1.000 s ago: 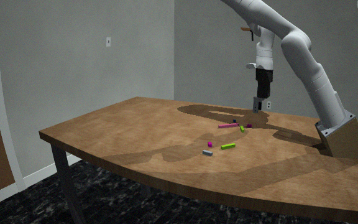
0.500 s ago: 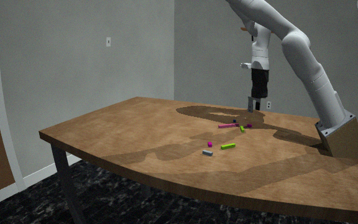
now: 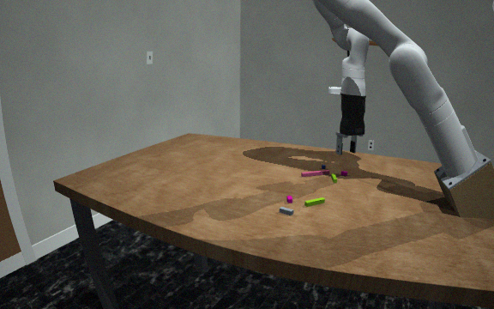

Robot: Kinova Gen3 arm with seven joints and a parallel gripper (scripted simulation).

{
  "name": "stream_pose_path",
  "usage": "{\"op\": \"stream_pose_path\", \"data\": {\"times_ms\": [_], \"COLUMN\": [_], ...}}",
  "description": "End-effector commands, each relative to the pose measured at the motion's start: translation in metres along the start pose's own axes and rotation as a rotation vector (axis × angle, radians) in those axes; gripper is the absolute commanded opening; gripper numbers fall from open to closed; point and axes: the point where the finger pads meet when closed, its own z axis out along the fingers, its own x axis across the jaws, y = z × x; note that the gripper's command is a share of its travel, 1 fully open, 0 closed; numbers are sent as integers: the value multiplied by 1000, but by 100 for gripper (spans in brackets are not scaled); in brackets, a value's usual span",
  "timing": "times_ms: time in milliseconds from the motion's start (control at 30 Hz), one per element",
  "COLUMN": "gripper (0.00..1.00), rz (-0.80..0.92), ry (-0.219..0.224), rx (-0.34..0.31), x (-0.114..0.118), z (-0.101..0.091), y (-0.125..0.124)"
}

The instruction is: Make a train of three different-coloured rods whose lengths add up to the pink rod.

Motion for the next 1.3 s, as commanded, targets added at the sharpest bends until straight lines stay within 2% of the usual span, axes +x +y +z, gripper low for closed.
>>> {"op": "stream_pose_path", "data": {"times_ms": [0,1267], "gripper": [100,100], "rz": [10,36], "ry": [-5,-5], "rx": [3,3], "x": [-3,-4], "z": [-1,-1], "y": [-1,-2]}}
